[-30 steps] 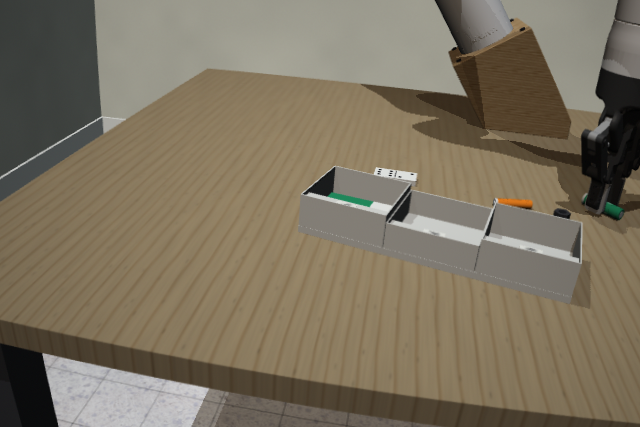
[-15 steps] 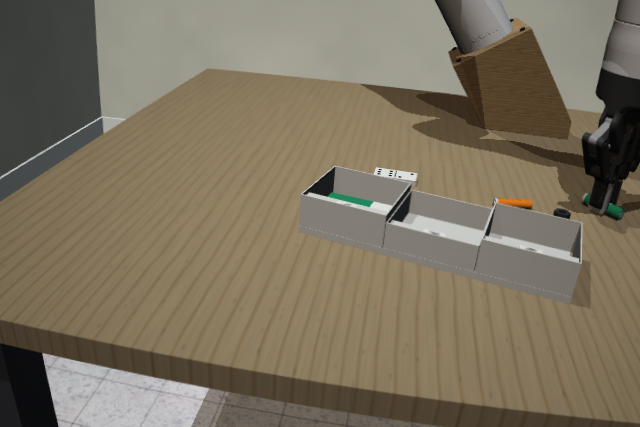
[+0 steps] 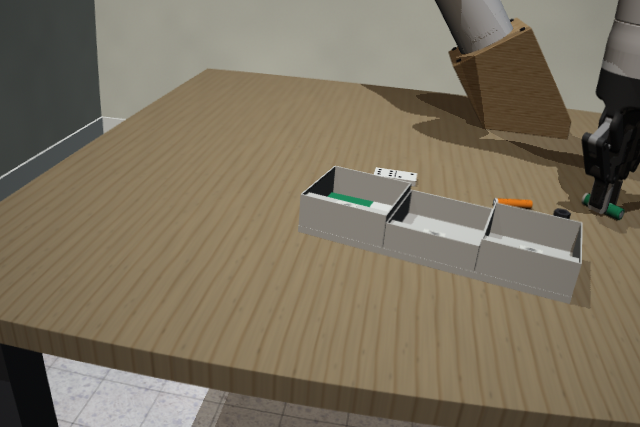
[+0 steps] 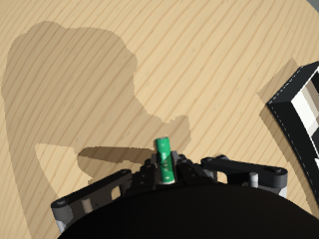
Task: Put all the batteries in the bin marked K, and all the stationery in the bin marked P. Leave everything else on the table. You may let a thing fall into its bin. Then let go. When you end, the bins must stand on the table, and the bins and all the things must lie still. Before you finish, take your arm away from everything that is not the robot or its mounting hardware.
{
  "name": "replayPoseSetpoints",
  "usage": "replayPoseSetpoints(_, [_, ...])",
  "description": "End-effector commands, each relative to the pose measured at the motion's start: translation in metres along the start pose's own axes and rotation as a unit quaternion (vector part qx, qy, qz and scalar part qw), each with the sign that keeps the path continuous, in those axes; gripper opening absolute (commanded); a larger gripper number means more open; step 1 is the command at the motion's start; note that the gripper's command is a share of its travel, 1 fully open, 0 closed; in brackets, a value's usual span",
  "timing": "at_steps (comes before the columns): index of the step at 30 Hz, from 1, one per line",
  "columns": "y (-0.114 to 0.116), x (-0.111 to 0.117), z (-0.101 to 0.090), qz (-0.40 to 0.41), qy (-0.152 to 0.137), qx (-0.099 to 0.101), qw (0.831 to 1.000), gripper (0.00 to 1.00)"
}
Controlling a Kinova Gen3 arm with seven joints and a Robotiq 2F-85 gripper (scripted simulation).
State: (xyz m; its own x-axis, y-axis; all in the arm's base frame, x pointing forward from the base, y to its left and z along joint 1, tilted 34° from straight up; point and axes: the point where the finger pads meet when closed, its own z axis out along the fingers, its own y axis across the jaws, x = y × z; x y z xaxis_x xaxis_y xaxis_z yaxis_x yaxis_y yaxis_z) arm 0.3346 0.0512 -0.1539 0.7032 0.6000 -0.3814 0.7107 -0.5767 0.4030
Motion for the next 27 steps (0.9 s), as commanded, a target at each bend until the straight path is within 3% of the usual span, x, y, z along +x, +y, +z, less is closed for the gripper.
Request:
replayPoseSetpoints(1, [0.0,0.001,0.0,0.0,0.001,0.0,1.0,0.09])
replayPoseSetpoints(9, [0.0,0.001,0.0,0.0,0.001,0.0,1.0,0.09])
replayPoseSetpoints(27, [0.0,0.001,-0.054,0.0,0.001,0.0,1.0,0.09])
